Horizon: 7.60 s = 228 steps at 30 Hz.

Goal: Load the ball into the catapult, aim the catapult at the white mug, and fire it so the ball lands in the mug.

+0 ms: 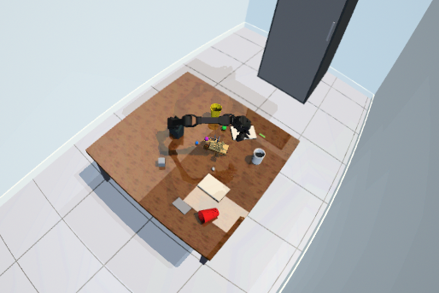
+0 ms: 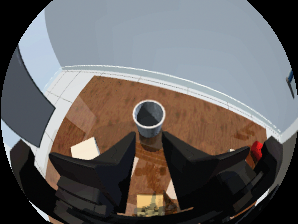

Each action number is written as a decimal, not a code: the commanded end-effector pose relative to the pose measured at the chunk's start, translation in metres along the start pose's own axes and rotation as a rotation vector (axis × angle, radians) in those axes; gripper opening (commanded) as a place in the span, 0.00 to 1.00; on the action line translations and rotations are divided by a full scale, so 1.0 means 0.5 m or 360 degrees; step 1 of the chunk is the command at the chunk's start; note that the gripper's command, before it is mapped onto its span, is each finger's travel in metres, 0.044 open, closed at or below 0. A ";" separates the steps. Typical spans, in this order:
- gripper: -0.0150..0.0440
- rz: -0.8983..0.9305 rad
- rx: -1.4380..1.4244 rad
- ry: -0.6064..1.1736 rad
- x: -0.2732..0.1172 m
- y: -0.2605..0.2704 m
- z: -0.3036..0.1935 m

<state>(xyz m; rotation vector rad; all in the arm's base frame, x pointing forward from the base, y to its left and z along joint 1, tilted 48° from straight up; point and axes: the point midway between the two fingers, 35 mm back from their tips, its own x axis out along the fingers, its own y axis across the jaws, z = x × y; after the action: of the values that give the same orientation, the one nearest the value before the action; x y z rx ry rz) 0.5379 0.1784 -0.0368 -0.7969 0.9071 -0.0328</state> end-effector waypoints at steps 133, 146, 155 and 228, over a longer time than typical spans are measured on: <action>0.25 0.0080 -0.3571 0.1616 -0.180 0.139 -0.647; 0.25 0.0078 -0.3570 0.1620 -0.153 0.135 -0.680; 0.25 0.0076 -0.3569 0.1624 -0.136 0.131 -0.704; 1.00 0.0131 -0.1598 0.0766 -0.079 0.243 -0.315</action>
<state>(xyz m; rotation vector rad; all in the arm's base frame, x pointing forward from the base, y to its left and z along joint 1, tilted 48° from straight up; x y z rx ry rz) 0.3487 0.1793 -0.1466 -1.8308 1.4771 0.3838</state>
